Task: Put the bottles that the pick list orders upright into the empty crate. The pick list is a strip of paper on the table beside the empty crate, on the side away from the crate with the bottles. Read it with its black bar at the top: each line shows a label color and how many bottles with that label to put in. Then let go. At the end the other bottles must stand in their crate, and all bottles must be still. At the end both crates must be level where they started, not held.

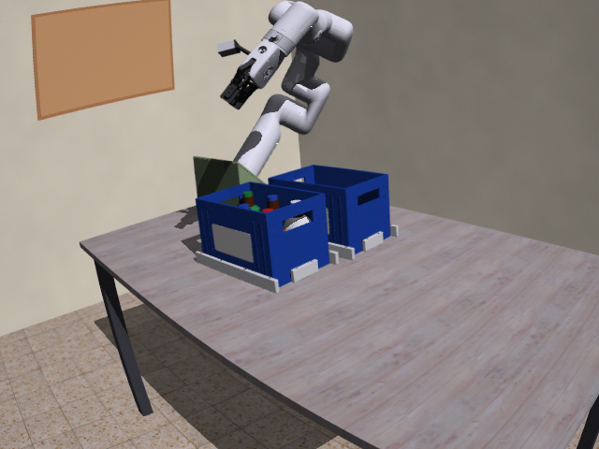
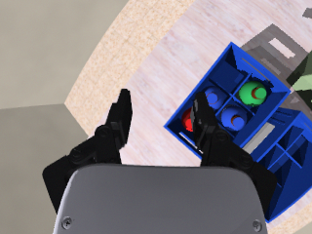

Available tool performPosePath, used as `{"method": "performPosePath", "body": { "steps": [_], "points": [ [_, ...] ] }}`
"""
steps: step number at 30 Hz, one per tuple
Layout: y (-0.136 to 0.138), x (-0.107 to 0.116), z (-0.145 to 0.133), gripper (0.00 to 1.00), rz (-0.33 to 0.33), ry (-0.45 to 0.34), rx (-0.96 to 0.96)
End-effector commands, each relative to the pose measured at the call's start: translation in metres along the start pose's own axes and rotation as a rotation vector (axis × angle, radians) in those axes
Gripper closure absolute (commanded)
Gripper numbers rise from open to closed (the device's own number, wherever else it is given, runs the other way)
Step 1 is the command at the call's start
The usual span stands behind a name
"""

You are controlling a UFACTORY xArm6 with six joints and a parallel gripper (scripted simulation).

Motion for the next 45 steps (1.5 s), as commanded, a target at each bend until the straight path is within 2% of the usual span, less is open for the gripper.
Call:
{"method": "performPosePath", "body": {
  "steps": [1,4,7,12,15,19,21,24,30,33,39,42,45],
  "points": [
    [0.009,0.019,-0.009,0.35,0.006,-0.012,0.020],
    [0.009,0.020,-0.010,0.35,0.006,-0.012,0.020],
    [0.017,0.031,-0.014,0.35,0.010,-0.054,0.104],
    [0.027,0.046,-0.025,0.35,0.010,-0.054,0.104],
    [0.034,0.056,-0.028,0.35,0.017,-0.098,0.191],
    [0.045,0.069,-0.039,0.35,0.017,-0.098,0.191],
    [0.045,0.069,-0.039,0.35,0.017,-0.098,0.191],
    [0.053,0.079,-0.043,0.35,0.027,-0.142,0.280],
    [0.066,0.094,-0.055,0.35,0.027,-0.142,0.282],
    [0.075,0.102,-0.058,0.35,0.040,-0.185,0.371],
    [0.087,0.114,-0.068,0.35,0.040,-0.188,0.376],
    [0.096,0.122,-0.072,0.35,0.055,-0.229,0.466],
    [0.106,0.131,-0.079,0.35,0.057,-0.233,0.474]
  ]
}}
Point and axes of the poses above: the point where the finger pads meet when closed, its own x axis back along the fingers, its own y axis across the jaws, z = x × y, the point moved 9 cm from there along x, back along the fingers, and after that the axes turned 9 degrees about x, right-handed, at the moved point
